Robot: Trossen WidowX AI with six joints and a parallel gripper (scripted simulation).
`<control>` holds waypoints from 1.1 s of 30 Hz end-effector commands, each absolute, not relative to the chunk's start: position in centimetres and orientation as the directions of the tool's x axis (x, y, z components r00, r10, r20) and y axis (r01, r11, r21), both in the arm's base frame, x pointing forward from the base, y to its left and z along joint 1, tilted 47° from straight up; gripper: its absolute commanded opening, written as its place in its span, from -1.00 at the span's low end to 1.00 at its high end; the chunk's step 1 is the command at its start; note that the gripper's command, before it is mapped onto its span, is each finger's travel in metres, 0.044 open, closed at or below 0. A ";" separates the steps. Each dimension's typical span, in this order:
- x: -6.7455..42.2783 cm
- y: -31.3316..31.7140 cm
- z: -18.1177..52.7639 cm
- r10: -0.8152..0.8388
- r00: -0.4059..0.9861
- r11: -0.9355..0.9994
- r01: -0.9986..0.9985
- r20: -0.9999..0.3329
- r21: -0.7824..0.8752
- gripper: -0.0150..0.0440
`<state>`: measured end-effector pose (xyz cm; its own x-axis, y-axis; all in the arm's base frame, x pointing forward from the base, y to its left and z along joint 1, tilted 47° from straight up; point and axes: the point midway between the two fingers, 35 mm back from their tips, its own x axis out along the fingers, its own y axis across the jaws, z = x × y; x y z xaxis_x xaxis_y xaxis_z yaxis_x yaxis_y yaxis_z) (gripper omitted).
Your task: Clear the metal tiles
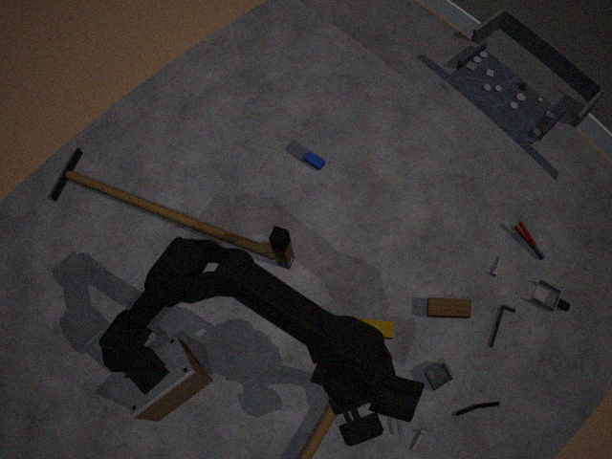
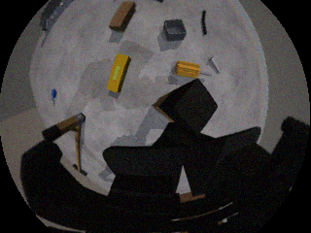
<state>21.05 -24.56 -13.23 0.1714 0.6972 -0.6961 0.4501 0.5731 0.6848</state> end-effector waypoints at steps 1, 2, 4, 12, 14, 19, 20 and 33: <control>21.0 -26.0 -12.2 0.688 0.177 0.583 0.443 -0.704 0.681 -0.49; 20.9 -26.3 -11.9 0.688 0.177 0.583 0.443 -0.704 0.681 -0.49; 20.8 -26.8 -11.4 0.688 0.177 0.583 0.443 -0.704 0.681 -0.49; 20.1 -28.7 -9.3 0.688 0.176 0.583 0.444 -0.704 0.680 -0.49; 20.0 -29.1 -8.8 0.688 0.176 0.583 0.444 -0.704 0.680 -0.49; 19.6 -29.8 -7.8 0.688 0.176 0.583 0.444 -0.704 0.680 -0.49; 19.6 -29.8 -7.8 0.688 0.176 0.583 0.444 -0.704 0.680 -0.49; 23.3 -27.6 -3.4 0.674 0.173 0.646 0.332 -0.718 0.687 -0.49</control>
